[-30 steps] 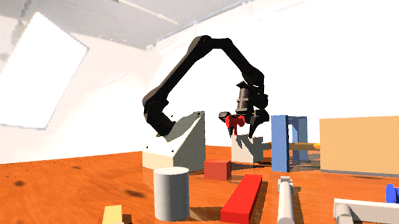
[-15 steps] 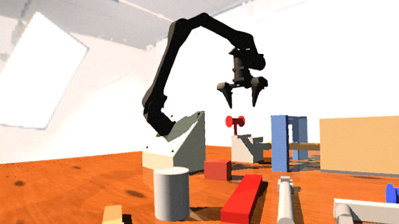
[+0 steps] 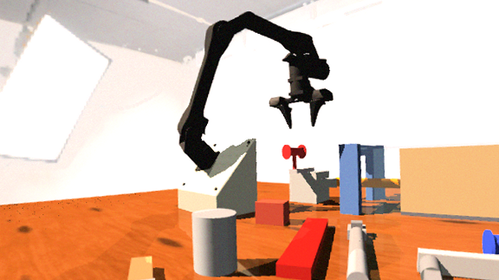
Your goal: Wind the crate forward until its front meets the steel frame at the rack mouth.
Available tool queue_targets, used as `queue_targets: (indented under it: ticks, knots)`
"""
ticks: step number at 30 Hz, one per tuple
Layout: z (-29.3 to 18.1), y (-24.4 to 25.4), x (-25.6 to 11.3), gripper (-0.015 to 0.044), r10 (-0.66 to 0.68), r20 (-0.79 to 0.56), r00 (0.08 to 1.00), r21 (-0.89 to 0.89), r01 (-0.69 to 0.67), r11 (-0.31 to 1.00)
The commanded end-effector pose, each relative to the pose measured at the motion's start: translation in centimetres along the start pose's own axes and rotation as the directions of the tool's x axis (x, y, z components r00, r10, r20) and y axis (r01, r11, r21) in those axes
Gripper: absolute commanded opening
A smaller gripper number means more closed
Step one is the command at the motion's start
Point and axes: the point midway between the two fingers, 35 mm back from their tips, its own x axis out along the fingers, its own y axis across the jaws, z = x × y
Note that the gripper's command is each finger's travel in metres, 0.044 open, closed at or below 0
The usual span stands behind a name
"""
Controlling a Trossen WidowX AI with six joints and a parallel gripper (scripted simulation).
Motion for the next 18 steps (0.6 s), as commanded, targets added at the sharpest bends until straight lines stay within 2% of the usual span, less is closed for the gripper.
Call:
queue_targets:
  ticks: [1,11,18]
  knots:
    - [0.0,-0.02,-0.05,0.0256,-0.001,0.002,1.0,0.001,0.001,1.0]
    - [0.0,-0.02,-0.05,0.0,-0.001,0.002,1.0,0.001,0.001,1.0]
    - [0.0,-0.02,-0.05,0.0,-0.001,0.002,1.0,0.001,0.001,1.0]
